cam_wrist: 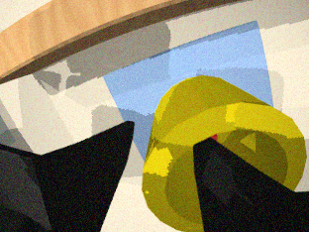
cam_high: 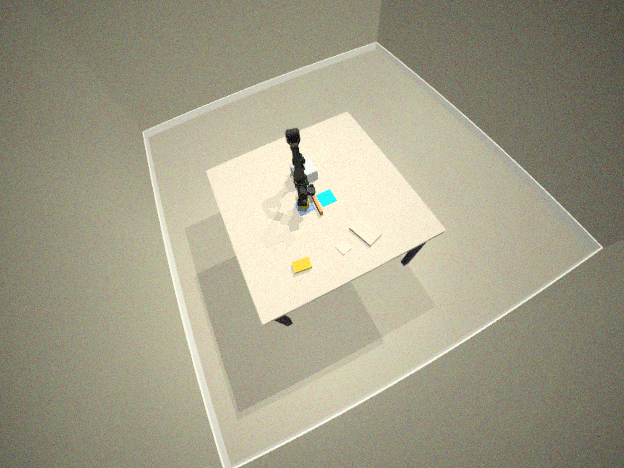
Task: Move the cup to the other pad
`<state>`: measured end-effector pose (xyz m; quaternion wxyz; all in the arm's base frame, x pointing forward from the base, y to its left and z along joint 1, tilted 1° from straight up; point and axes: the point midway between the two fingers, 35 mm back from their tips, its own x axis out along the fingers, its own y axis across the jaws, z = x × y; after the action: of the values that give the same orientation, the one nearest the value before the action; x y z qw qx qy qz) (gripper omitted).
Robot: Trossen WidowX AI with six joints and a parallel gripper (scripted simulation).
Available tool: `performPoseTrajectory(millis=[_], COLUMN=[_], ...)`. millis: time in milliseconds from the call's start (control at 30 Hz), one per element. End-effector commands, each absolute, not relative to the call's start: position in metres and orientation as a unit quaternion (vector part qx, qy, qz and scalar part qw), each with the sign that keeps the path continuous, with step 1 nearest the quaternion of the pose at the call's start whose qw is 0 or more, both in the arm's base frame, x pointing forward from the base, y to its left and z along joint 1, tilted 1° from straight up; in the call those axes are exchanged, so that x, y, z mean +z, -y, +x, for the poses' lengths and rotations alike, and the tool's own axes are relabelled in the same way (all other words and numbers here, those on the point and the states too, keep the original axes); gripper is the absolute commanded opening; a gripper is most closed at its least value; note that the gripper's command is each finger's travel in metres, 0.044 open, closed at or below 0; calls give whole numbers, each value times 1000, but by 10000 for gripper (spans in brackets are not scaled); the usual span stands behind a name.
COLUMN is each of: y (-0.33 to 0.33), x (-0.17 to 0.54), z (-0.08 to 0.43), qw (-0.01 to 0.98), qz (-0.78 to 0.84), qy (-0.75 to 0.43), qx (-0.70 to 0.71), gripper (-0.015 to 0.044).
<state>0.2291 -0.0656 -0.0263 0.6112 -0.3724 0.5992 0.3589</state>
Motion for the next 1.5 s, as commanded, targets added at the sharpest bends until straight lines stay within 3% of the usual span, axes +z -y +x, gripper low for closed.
performPoseTrajectory(millis=[0,200,233,933,1467], y=[65,65,65,65,65], x=[-31,-31,-29,-29,20], z=[225,225,228,228,230], qw=[606,606,610,610,608], qz=[-372,-372,-371,-371,-372], qy=[-602,-602,-600,-600,-601], qx=[362,362,360,360,361], gripper=[167,167,140,0,0])
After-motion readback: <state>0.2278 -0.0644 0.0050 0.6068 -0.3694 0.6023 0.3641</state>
